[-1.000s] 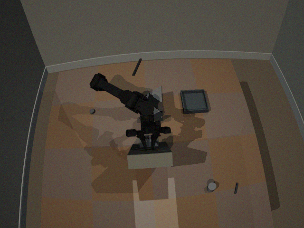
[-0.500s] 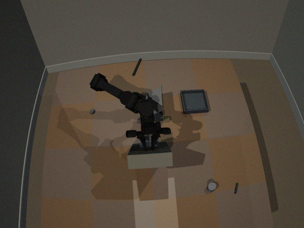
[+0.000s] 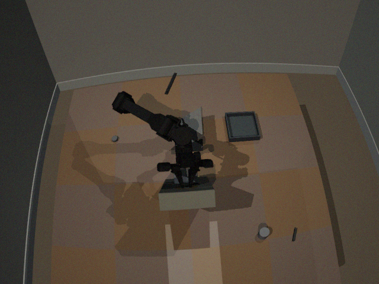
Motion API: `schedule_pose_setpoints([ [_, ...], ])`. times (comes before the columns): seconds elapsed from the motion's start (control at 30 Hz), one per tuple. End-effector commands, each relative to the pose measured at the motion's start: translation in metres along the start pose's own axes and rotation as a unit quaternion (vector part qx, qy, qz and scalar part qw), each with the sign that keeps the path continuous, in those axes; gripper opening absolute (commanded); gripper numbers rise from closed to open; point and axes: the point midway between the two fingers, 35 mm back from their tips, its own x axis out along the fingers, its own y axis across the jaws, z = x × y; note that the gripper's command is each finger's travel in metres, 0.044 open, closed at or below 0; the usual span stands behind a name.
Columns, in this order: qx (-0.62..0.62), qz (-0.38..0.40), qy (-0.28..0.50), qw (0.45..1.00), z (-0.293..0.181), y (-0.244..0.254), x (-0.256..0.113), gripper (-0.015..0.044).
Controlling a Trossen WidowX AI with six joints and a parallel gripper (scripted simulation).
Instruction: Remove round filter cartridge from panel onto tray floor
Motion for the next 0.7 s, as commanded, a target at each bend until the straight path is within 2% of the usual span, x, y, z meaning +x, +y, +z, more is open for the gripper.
schedule_pose_setpoints([
  [0.0, 0.001, 0.0, 0.001, 1.0, -0.0002, -0.0005, 0.0005, 0.0054],
  [0.07, 0.001, 0.0, 0.001, 1.0, -0.0002, -0.0005, 0.0005, 0.0001],
  [0.2, -0.025, 0.001, 0.001, 1.0, -0.0004, -0.0003, 0.0027, 0.0],
  [0.67, -0.265, 0.003, 0.002, 0.964, -0.0005, -0.0002, 0.0064, 0.0],
])
